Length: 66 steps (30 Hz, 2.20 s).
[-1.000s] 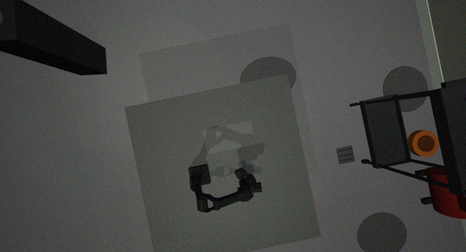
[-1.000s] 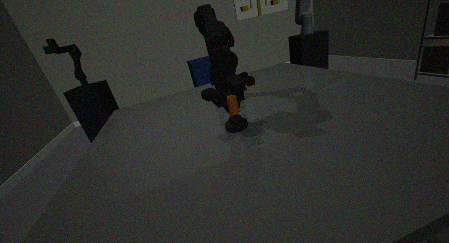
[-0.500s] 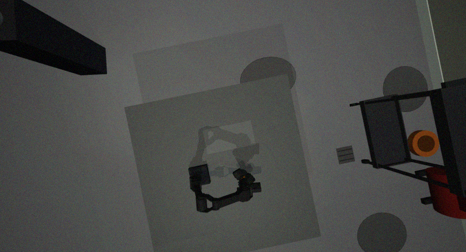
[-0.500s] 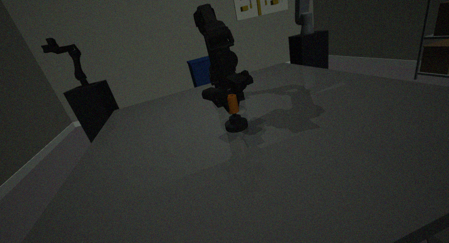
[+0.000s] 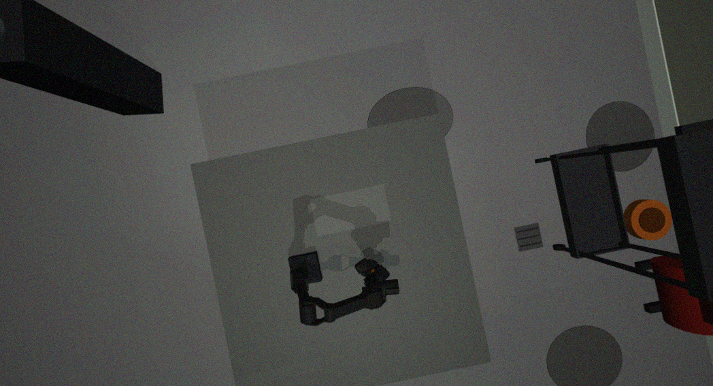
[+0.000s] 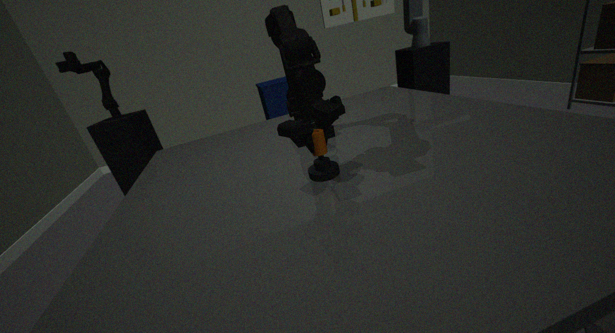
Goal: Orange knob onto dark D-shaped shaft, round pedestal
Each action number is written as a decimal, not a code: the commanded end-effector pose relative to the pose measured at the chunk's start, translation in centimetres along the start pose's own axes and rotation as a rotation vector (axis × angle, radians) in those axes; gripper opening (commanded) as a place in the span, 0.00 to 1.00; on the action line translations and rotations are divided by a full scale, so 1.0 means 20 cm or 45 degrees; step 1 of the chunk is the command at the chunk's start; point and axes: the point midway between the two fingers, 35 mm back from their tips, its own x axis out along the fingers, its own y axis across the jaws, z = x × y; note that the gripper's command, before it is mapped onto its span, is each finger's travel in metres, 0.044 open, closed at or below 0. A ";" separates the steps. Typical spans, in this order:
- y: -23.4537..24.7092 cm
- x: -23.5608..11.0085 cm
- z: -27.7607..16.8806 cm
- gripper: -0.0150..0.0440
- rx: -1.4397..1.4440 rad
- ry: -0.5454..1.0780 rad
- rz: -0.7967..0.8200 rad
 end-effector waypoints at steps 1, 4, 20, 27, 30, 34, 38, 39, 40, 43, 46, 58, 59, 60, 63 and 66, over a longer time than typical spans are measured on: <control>-0.01 0.00 0.01 0.25 -0.006 -0.003 -0.006; -0.01 -0.01 0.02 0.25 -0.006 -0.003 -0.006; -0.02 0.01 0.02 0.25 -0.006 -0.003 -0.006; -0.01 0.01 0.01 0.25 -0.006 -0.003 -0.006; -0.01 0.01 0.00 0.25 -0.006 -0.003 -0.006; 0.00 0.00 0.00 0.25 -0.006 -0.003 -0.006; 0.00 -0.01 -0.01 0.25 -0.006 -0.003 -0.006; 0.00 -0.01 -0.01 0.25 -0.017 -0.003 -0.006; 0.00 -0.01 -0.01 0.25 -0.039 -0.003 -0.006; 0.00 -0.02 -0.01 0.25 -0.165 -0.002 -0.006; 0.00 -0.01 -0.01 0.25 -0.273 -0.002 -0.006; -0.02 -0.01 0.02 0.25 -0.273 -0.002 -0.007; -0.02 -0.01 0.02 0.25 -0.273 -0.002 -0.007; -0.02 -0.01 0.02 0.25 -0.273 -0.003 -0.007; -0.02 -0.01 0.03 0.25 -0.273 -0.003 -0.007; -0.02 0.01 0.02 0.25 -0.273 -0.003 -0.007</control>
